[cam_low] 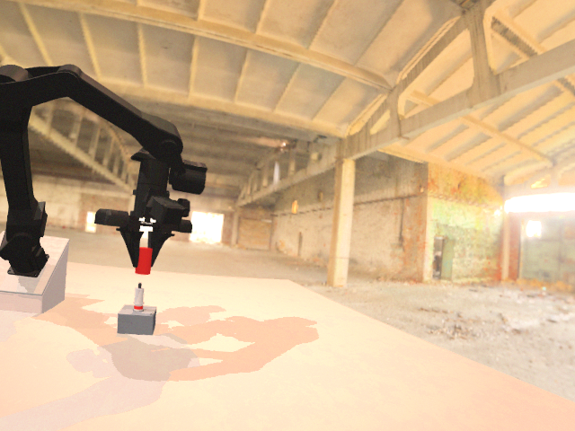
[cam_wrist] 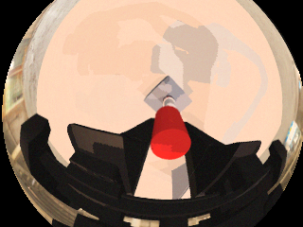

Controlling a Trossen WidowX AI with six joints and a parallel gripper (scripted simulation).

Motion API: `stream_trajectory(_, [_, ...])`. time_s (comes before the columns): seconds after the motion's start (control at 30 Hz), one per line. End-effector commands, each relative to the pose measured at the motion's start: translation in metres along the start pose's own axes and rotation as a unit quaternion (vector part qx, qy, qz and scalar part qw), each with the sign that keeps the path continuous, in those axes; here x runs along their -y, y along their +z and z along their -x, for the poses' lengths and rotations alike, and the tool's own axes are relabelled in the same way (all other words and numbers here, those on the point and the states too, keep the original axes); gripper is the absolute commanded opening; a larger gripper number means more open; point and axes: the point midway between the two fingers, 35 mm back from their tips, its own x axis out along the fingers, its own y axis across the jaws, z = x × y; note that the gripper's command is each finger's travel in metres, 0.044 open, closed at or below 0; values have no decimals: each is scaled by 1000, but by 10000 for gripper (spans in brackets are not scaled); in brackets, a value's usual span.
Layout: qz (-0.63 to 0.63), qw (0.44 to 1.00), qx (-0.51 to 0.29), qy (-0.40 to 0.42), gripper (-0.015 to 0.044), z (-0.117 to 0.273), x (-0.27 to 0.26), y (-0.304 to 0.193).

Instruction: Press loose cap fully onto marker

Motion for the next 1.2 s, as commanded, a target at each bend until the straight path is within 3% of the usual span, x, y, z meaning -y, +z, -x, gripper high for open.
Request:
stream_trajectory(0.0, [3, 1000, 2, -2, 0, 0, 4, 1])
stream_trajectory(1.17, [2, 1000, 2, -2, 0, -49, 4, 2])
